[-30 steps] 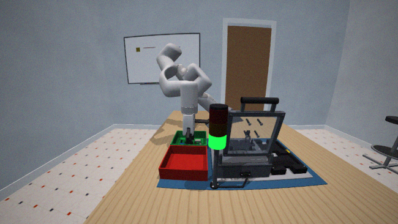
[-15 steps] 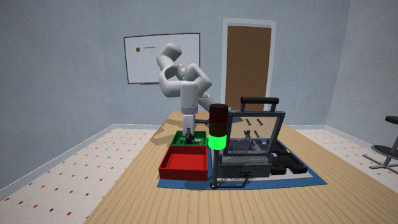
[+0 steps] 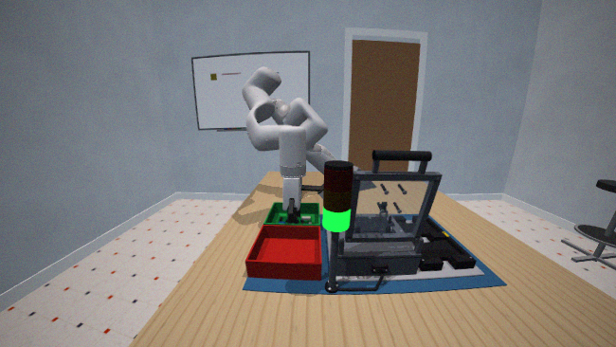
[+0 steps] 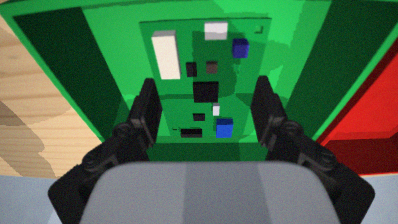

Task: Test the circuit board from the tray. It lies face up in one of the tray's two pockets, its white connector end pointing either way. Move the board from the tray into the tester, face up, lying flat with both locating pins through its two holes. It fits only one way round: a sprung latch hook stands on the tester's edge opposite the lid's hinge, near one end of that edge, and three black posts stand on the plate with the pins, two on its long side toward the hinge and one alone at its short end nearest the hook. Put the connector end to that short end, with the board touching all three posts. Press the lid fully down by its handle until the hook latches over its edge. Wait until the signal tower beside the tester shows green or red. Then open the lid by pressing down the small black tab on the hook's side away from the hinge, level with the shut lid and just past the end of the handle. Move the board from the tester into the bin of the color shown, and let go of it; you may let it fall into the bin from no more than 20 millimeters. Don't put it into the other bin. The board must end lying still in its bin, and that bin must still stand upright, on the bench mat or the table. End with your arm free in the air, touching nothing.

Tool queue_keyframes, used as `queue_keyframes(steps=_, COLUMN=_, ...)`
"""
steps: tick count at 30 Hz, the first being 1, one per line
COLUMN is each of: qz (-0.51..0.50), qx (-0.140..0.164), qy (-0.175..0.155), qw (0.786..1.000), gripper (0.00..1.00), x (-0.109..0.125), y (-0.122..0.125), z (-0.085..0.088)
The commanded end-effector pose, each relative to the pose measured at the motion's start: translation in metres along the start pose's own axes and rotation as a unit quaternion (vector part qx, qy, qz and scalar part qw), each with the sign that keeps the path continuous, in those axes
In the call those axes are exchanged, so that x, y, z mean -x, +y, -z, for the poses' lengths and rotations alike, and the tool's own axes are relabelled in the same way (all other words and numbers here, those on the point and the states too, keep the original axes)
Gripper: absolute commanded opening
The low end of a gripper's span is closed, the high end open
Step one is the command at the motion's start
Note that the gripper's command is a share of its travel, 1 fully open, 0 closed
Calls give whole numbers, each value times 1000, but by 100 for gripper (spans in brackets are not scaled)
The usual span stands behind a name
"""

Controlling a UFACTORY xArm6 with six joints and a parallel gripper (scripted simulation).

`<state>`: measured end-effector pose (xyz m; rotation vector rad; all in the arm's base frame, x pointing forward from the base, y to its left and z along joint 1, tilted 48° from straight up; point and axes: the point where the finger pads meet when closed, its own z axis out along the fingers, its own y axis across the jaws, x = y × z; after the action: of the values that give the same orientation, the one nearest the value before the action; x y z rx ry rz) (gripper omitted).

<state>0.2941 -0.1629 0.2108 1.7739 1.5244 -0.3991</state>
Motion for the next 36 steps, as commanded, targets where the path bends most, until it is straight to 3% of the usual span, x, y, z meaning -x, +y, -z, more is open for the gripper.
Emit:
queue_keyframes(steps=1, qz=0, qx=1, qy=0, qw=1000, gripper=79, x=0, y=1, z=0)
queue_keyframes(steps=11, qz=0, qx=1, qy=0, qw=1000, gripper=79, x=0, y=1, z=0)
queue_keyframes(steps=12, qz=0, qx=1, qy=0, qw=1000, gripper=100, x=0, y=1, z=0)
queue_keyframes(steps=36, qz=0, qx=1, qy=0, qw=1000, gripper=100, x=0, y=1, z=0)
